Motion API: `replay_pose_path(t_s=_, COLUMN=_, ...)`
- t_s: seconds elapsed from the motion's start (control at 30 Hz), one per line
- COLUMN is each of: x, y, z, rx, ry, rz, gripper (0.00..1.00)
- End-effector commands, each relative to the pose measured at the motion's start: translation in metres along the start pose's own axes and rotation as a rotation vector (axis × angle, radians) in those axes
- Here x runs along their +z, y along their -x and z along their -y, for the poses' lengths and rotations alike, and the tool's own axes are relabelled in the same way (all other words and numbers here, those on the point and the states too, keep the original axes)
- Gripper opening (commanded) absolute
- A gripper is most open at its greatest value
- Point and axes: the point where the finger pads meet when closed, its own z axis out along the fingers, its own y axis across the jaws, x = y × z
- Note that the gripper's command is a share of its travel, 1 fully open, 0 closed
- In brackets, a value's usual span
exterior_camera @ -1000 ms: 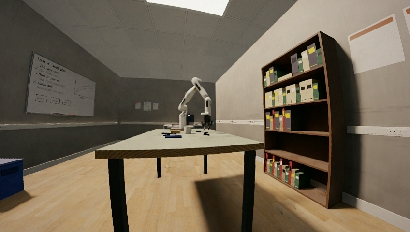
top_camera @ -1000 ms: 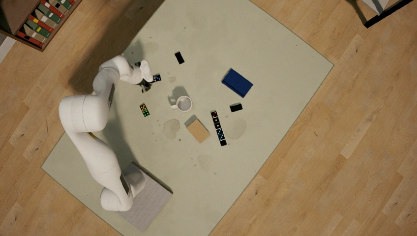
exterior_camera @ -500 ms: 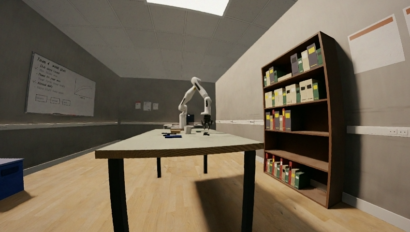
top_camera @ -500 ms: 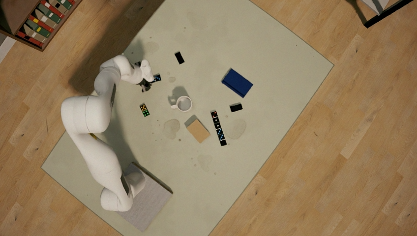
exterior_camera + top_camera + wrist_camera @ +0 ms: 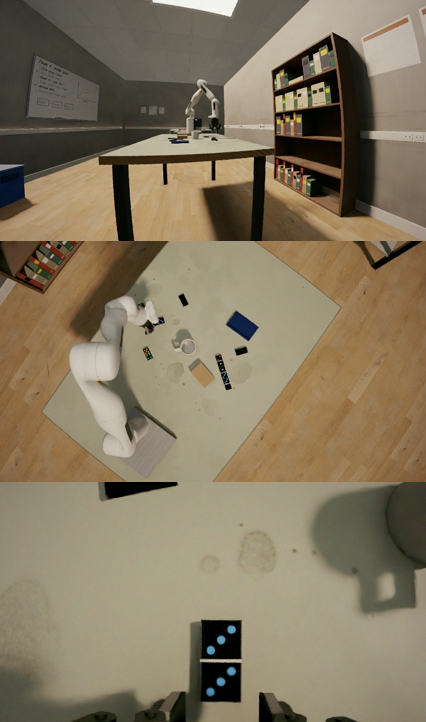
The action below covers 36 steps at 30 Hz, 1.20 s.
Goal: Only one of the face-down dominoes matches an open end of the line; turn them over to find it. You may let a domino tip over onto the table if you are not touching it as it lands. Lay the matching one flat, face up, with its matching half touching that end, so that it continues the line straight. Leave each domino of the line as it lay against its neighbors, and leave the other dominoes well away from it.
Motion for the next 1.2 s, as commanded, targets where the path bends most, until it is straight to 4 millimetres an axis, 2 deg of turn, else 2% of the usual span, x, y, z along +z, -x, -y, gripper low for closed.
replay_pose_path(t_s=0.0, x=-0.004, y=-0.001, z=0.001, rx=0.0, ry=-0.001, rz=0.016, gripper=0.49)
replay_pose_path(t_s=0.6, x=-0.022, y=-0.002, z=0.001, rx=0.0, ry=-0.001, rz=0.092, gripper=0.49)
replay_pose_path(t_s=1.17, x=-0.026, y=-0.003, z=0.001, rx=0.0, ry=-0.001, rz=0.11, gripper=0.49)
